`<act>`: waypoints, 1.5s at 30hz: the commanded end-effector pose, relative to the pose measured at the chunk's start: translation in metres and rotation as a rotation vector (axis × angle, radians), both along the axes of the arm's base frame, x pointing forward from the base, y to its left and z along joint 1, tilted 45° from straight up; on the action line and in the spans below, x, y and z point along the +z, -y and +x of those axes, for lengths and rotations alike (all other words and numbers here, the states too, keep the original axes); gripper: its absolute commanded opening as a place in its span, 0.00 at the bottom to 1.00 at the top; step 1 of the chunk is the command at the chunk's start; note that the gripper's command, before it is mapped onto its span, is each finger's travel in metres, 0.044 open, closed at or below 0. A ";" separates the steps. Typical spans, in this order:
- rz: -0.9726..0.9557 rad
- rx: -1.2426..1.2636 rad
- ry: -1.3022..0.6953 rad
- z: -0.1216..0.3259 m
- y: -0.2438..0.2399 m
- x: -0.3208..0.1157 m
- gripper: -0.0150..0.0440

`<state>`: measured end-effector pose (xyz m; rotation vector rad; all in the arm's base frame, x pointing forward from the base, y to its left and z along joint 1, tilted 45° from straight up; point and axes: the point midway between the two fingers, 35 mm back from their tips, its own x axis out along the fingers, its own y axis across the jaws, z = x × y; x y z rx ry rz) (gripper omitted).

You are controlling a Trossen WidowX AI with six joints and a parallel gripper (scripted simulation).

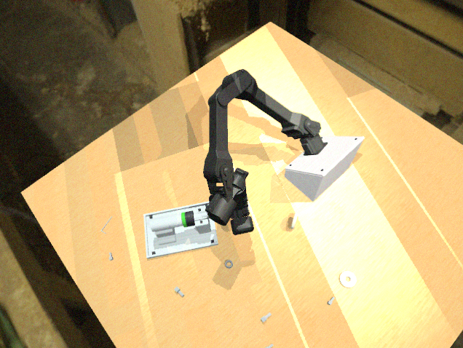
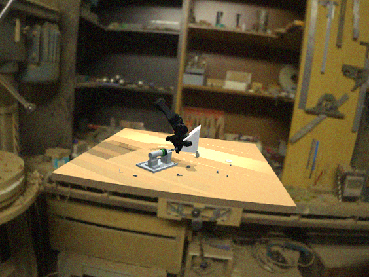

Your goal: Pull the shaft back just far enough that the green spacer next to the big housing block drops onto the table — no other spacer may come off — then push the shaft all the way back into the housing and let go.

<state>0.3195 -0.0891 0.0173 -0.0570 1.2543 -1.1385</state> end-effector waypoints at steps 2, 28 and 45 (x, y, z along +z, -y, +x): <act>0.002 -0.004 0.002 -0.001 -0.001 -0.001 0.25; 0.002 -0.004 0.002 -0.003 -0.002 -0.002 0.25; 0.002 -0.004 0.002 -0.004 -0.003 -0.002 0.25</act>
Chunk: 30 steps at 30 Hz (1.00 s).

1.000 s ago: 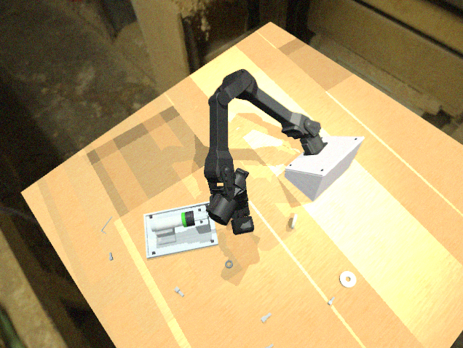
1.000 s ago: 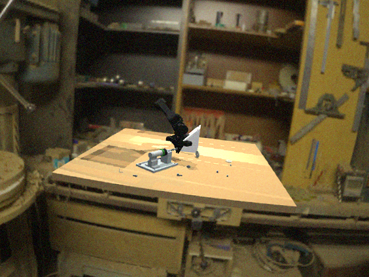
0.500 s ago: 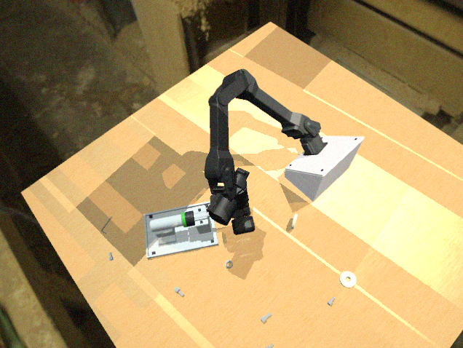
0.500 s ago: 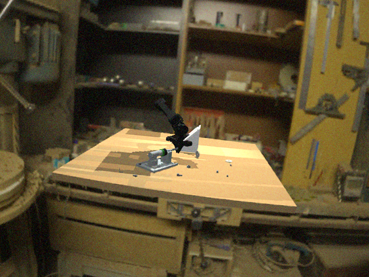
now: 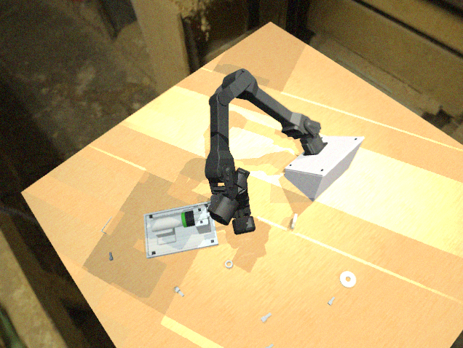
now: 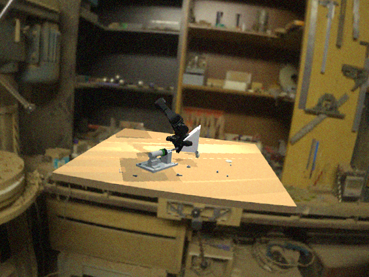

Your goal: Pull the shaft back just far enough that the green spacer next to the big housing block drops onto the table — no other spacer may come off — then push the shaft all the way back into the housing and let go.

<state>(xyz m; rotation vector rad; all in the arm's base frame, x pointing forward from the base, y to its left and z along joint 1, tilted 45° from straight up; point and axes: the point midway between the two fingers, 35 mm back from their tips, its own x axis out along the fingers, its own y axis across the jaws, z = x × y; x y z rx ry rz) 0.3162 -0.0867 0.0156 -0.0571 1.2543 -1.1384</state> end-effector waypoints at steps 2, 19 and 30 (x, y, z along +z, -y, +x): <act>0.002 -0.004 0.002 -0.001 -0.001 -0.001 0.25; 0.002 -0.004 0.002 -0.002 -0.002 -0.001 0.25; 0.002 -0.004 0.002 -0.003 -0.002 -0.002 0.25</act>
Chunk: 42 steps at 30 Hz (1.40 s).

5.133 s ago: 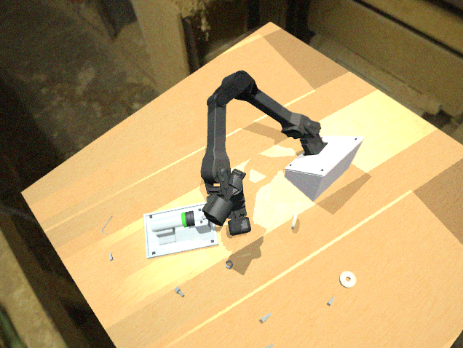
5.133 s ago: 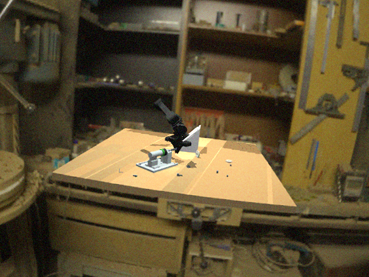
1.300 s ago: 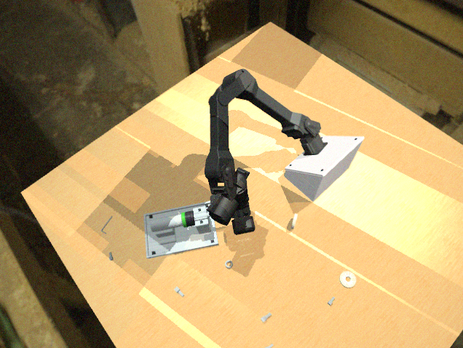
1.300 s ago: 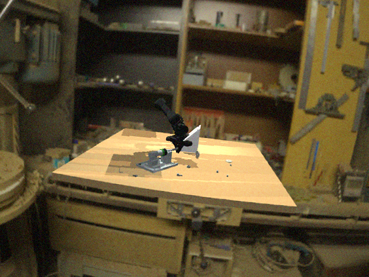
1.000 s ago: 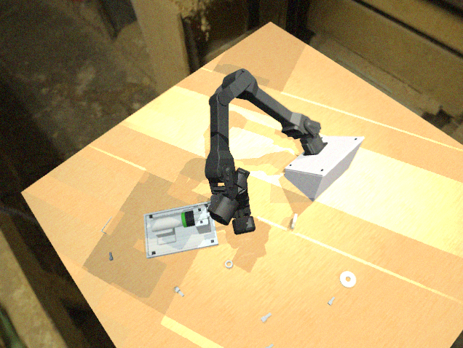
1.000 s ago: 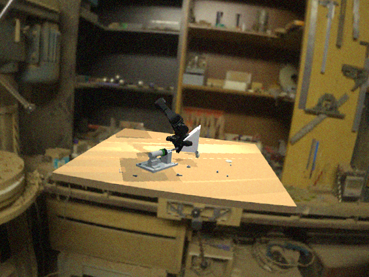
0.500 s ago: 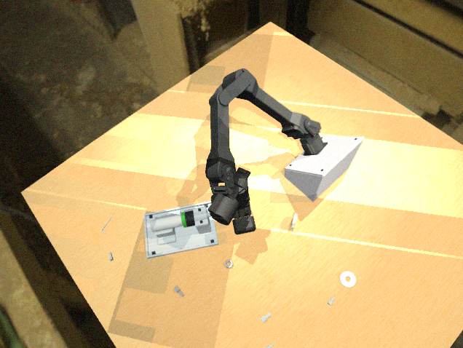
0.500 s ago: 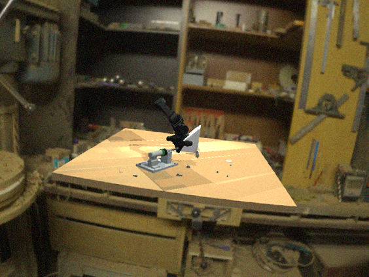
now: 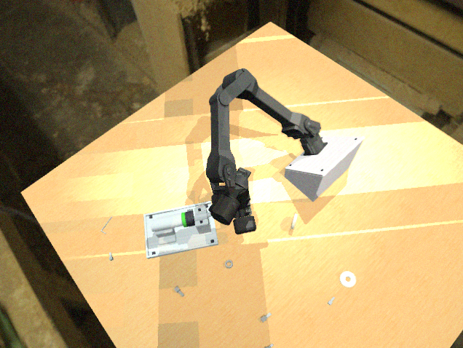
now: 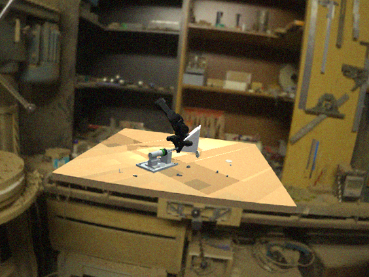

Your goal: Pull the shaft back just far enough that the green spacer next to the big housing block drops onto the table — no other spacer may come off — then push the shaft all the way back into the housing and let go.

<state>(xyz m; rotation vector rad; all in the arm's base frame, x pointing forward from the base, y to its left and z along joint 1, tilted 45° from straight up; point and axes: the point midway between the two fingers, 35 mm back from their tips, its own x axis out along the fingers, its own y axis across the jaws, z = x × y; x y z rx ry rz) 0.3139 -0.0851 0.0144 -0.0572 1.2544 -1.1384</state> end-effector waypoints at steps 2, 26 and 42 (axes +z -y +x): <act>0.002 -0.004 0.002 -0.001 -0.001 -0.001 0.25; 0.002 -0.004 0.002 -0.003 -0.002 -0.002 0.25; 0.002 -0.004 0.002 -0.004 -0.003 -0.002 0.25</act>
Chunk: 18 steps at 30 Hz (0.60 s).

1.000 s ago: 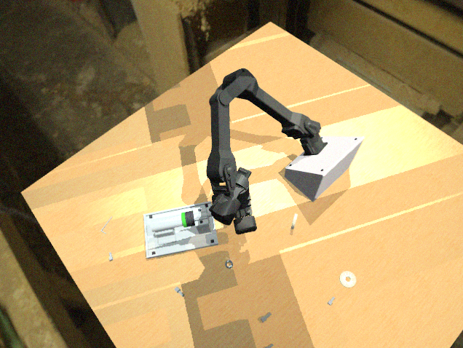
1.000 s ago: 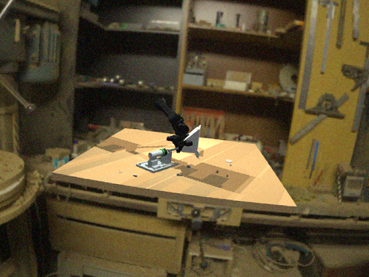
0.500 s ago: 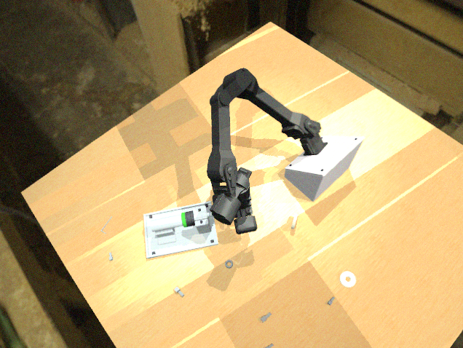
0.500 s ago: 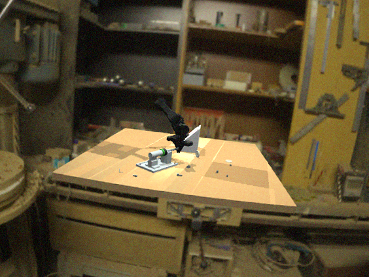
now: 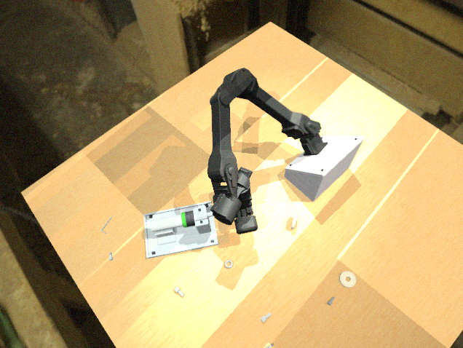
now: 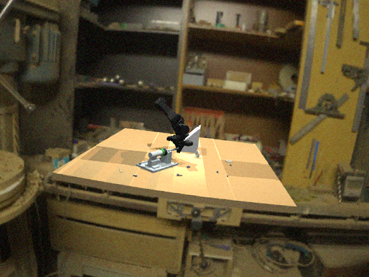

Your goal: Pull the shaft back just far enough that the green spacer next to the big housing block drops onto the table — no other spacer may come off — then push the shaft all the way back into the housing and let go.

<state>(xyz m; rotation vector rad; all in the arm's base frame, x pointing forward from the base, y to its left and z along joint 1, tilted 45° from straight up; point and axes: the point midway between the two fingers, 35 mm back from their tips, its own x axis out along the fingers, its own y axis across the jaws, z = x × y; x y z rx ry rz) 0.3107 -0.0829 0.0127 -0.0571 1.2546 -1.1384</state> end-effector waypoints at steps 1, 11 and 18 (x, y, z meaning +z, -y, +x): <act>0.002 -0.004 0.002 -0.001 -0.001 -0.001 0.25; 0.002 -0.004 0.002 -0.002 -0.001 -0.001 0.25; 0.002 -0.004 0.002 -0.002 -0.002 -0.001 0.25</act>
